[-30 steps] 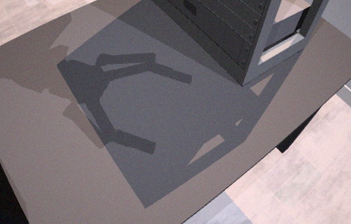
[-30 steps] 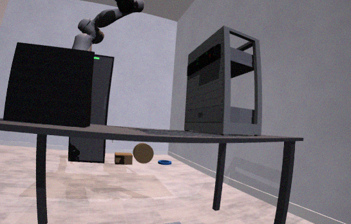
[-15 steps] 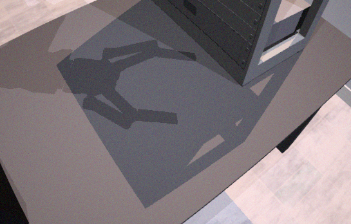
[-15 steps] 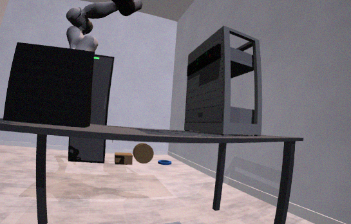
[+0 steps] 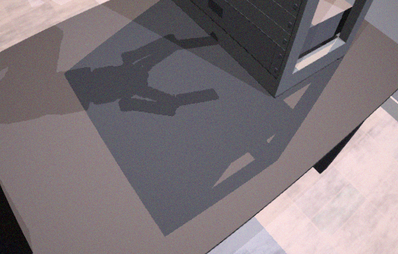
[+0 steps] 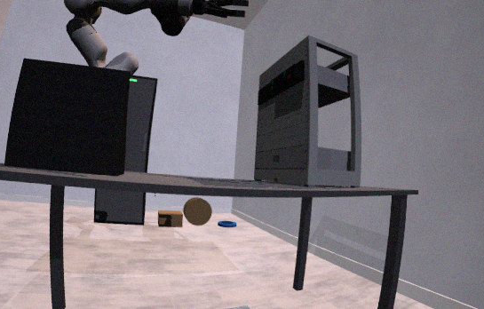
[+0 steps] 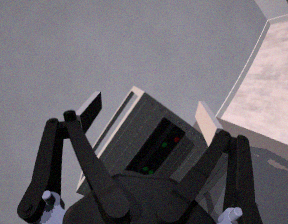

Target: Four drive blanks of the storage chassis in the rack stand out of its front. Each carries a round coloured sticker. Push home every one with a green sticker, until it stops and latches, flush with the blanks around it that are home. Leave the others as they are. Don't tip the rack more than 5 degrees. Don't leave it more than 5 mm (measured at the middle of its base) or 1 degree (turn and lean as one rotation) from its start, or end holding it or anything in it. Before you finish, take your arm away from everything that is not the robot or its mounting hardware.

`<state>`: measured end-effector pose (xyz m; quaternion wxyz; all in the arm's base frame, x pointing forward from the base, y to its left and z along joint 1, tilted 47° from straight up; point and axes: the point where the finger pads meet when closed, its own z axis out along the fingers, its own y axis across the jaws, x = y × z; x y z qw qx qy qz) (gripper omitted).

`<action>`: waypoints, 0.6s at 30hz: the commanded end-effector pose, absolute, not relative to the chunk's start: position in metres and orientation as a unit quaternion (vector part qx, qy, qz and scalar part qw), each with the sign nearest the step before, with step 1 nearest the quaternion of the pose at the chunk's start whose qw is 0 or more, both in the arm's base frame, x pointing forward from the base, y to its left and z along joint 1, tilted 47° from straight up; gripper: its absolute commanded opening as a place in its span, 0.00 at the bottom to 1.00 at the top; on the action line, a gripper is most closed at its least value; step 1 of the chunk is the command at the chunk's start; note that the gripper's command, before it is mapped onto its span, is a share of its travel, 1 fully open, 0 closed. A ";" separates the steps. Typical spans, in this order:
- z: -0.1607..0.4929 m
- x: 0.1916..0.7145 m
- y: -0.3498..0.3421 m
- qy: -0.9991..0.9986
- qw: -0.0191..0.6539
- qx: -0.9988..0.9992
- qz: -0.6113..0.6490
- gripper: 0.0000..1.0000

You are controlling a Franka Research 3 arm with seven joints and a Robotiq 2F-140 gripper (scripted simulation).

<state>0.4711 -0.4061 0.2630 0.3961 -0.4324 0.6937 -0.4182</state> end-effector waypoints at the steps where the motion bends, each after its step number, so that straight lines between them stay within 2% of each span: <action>1: 0.258 0.474 -0.400 0.688 0.400 -0.405 -0.450 1.00; 18: 0.231 0.508 -0.286 0.676 0.536 -0.334 -0.379 1.00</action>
